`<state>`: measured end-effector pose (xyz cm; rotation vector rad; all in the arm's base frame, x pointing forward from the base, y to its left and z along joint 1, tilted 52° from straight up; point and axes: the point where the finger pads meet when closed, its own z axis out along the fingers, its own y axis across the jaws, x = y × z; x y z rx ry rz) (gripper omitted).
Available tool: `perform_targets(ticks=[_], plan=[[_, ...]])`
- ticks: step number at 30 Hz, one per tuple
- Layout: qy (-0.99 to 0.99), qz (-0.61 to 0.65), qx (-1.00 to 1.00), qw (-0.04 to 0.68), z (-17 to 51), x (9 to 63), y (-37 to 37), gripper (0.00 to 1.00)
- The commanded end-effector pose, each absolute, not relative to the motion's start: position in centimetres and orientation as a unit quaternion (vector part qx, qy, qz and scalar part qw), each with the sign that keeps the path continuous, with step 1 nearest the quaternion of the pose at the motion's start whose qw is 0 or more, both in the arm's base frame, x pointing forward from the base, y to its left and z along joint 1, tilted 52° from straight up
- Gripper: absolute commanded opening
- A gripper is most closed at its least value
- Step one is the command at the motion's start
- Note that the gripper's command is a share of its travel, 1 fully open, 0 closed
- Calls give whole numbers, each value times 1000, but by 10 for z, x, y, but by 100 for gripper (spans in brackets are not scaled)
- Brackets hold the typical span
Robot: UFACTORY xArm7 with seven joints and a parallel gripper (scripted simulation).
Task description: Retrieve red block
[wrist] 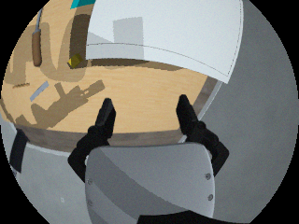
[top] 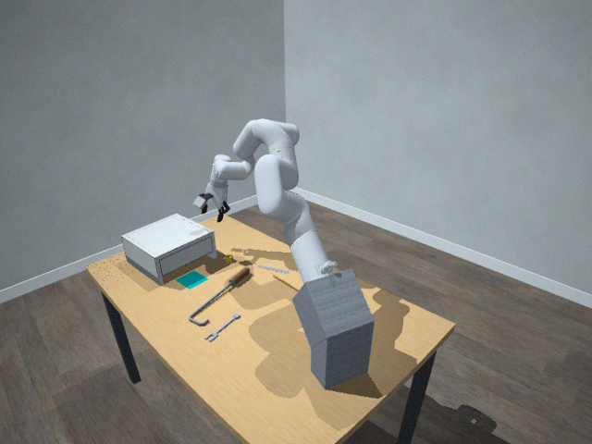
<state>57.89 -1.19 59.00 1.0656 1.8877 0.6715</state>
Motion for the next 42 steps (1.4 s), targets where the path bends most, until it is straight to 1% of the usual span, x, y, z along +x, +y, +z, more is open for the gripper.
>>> perform_targets(ticks=[1,17,18,22,25,26,27,28,29,30,31,34,36,38,39,42], plan=[[753,270,425,424,593,578,-12,100],[753,270,425,424,593,578,-12,100],[753,269,424,424,592,578,-12,0],[776,242,396,427,576,562,-12,0],[821,181,327,432,539,525,-9,0],[821,181,327,432,539,525,-9,0],[838,154,293,433,523,508,-7,0],[838,154,293,433,523,508,-7,0],[855,123,255,435,504,491,-4,0],[855,123,255,435,504,491,-4,0],[870,91,214,436,485,473,-2,0],[870,91,214,436,485,473,-2,0],[891,24,129,436,446,438,3,0],[891,24,129,436,446,438,3,0],[896,-8,88,434,427,422,5,0],[900,-38,52,432,410,408,6,0]])
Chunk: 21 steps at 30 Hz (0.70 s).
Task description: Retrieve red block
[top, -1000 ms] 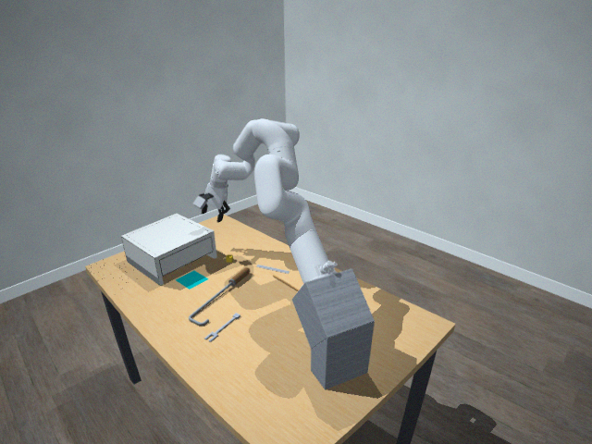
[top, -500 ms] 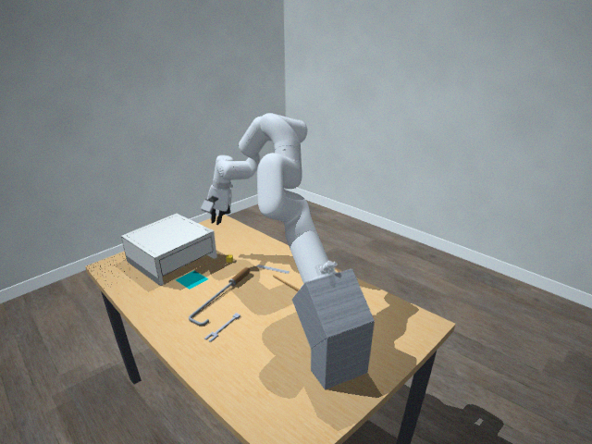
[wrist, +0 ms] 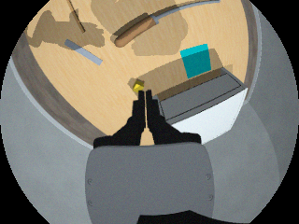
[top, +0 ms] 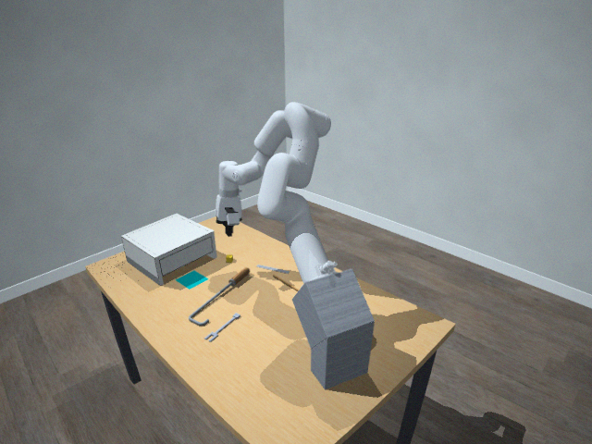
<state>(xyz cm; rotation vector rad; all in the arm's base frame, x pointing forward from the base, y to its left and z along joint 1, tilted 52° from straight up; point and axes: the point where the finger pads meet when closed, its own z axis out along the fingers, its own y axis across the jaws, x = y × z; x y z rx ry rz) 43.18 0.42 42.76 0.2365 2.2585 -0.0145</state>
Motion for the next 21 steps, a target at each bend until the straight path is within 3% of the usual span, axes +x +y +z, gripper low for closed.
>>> perform_targets(ticks=[1,5,21], plan=[[901,-64,20,429,395,397,7,0],[898,-119,-45,421,364,375,6,0],[898,-122,-49,421,362,374,6,0]])
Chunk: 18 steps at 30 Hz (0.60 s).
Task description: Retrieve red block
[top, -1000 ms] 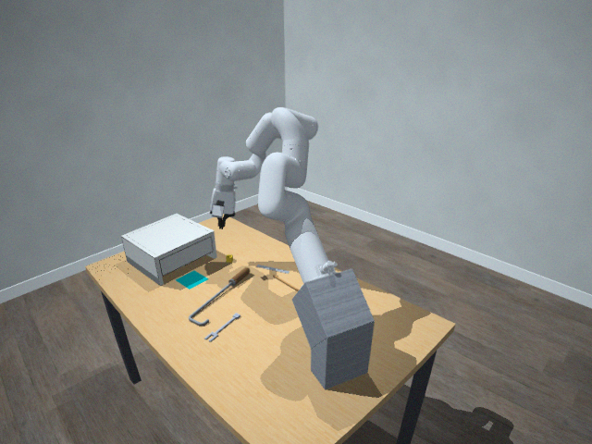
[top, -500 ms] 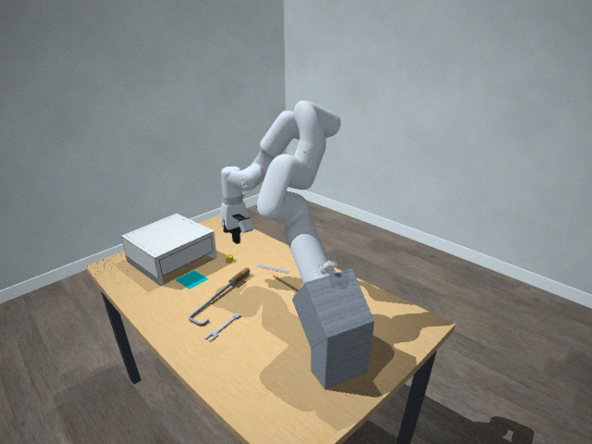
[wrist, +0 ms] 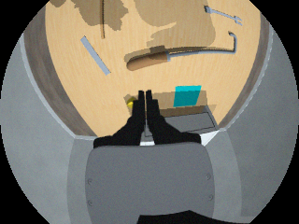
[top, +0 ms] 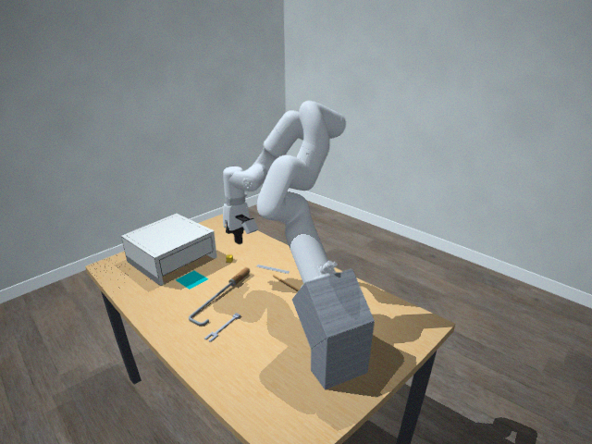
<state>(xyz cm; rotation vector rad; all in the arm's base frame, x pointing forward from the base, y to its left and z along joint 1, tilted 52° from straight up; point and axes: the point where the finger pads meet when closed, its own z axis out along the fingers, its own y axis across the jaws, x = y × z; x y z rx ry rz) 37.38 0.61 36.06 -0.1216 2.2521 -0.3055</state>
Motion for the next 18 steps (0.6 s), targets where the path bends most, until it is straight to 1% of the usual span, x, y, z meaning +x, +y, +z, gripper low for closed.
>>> perform_targets(ticks=[1,13,18], plan=[[898,-122,-49,421,362,374,6,0],[897,-124,-53,420,362,374,6,0],[892,-150,-112,411,362,373,7,0]])
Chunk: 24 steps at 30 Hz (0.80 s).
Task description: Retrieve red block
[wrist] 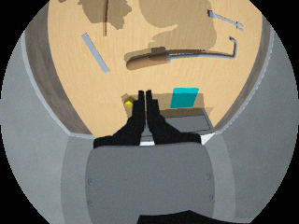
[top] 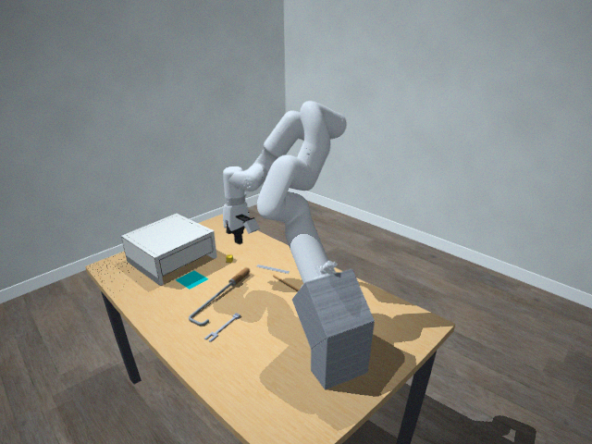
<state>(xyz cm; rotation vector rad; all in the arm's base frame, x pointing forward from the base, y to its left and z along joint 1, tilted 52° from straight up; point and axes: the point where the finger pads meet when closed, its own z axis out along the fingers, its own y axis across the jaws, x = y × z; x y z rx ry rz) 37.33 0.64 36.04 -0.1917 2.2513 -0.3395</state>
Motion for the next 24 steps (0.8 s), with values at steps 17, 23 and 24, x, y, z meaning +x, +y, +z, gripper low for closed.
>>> perform_targets(ticks=[17,23,24], plan=[[735,-331,-513,294,362,372,9,0],[635,-378,-632,233,361,373,8,0],[623,-383,-644,225,361,373,8,0]])
